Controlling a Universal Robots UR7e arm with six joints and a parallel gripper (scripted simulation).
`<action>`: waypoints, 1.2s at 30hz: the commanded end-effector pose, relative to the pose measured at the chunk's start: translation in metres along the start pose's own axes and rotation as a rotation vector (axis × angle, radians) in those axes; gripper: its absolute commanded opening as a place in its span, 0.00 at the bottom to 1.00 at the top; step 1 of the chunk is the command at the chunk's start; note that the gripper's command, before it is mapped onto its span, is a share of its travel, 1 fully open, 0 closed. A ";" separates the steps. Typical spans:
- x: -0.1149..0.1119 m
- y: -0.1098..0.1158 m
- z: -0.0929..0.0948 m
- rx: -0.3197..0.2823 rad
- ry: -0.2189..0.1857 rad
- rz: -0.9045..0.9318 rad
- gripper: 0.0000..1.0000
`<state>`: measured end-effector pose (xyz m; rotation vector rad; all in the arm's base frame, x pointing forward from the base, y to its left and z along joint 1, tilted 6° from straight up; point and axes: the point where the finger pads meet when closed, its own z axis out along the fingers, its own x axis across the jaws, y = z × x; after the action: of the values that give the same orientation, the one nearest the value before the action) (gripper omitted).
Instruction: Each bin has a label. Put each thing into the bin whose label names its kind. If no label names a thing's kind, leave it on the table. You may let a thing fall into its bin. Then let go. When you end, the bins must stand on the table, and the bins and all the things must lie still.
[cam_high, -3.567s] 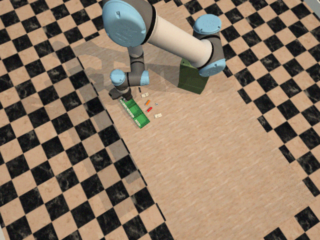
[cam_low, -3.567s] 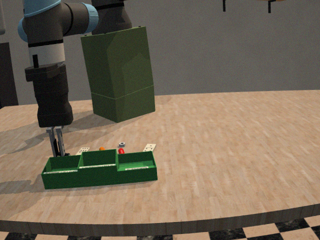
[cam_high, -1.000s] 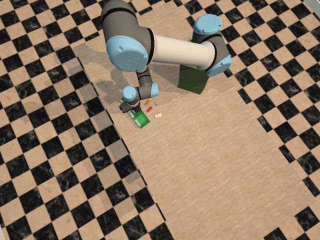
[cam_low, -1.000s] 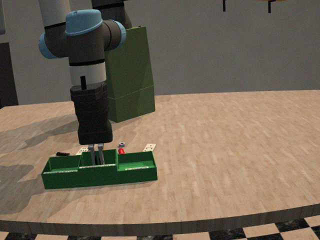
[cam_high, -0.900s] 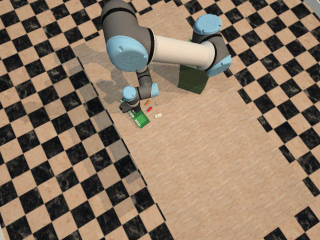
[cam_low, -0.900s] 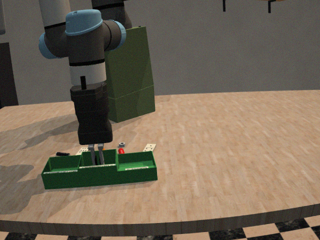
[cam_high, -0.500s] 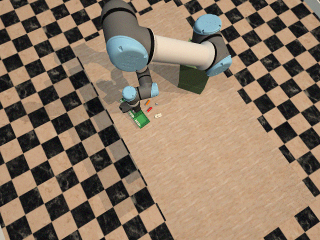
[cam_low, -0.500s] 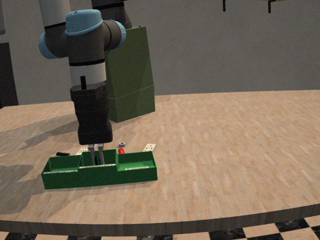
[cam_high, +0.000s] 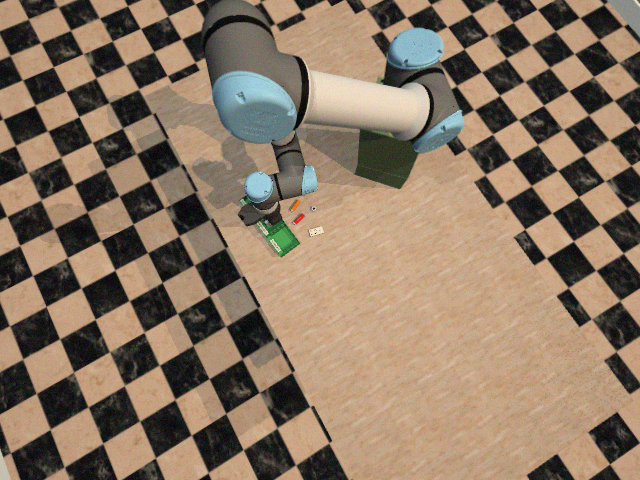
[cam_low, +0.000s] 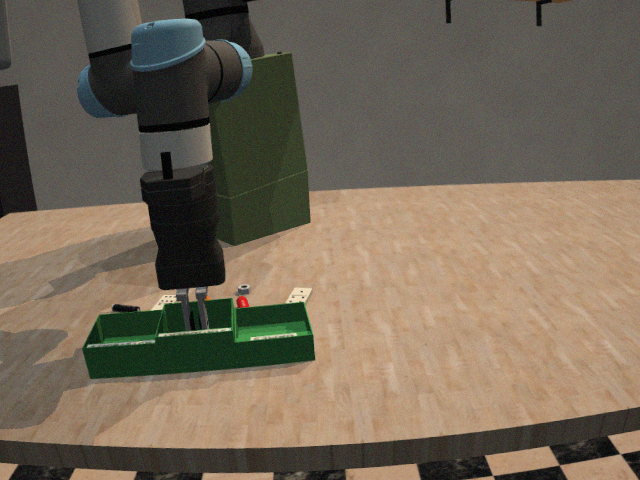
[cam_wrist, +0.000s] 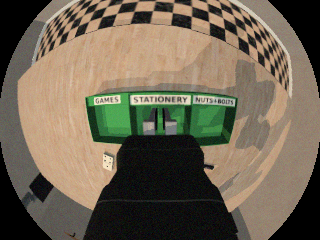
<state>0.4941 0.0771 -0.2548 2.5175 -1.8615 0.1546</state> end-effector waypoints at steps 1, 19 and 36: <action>0.001 -0.001 -0.001 0.002 0.001 0.000 0.31; 0.000 0.000 -0.023 0.001 0.000 -0.001 0.31; 0.000 0.001 -0.061 0.001 0.000 0.000 0.31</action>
<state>0.4915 0.0801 -0.2051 2.5201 -1.8630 0.1623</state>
